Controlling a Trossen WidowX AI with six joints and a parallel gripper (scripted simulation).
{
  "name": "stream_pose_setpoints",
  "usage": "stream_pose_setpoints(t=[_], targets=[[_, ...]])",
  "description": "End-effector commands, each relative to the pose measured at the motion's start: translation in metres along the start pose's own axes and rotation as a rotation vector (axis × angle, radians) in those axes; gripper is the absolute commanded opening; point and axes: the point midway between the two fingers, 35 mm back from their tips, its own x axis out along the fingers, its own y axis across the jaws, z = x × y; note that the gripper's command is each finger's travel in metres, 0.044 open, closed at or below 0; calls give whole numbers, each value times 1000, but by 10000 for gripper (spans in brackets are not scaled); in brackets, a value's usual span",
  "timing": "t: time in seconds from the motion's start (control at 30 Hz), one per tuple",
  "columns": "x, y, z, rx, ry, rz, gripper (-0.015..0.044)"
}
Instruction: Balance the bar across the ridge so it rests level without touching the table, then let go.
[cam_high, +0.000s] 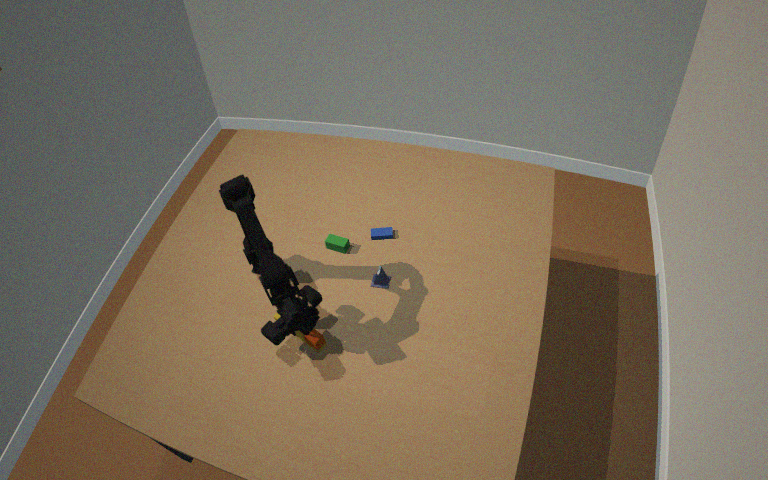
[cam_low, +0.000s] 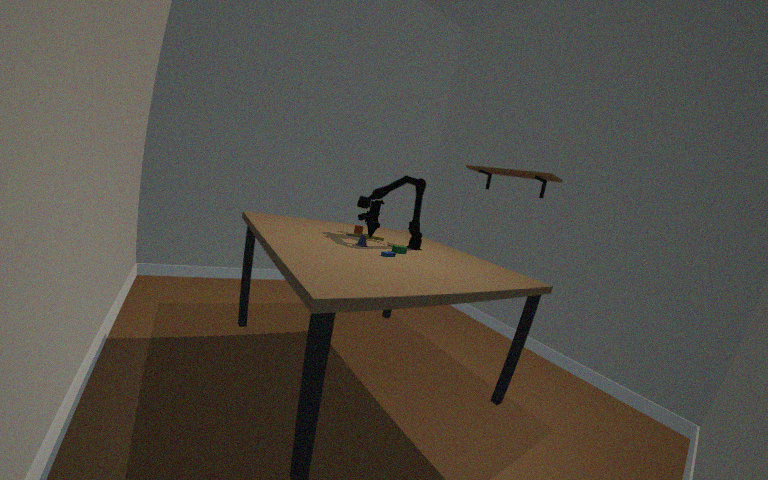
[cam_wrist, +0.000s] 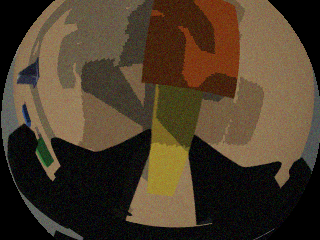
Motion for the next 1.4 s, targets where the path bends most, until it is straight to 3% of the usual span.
stream_pose_setpoints(t=[0.0,1.37], targets=[[-6,0,1,0,0,0,0],[-105,0,1,3,0,-4,0]])
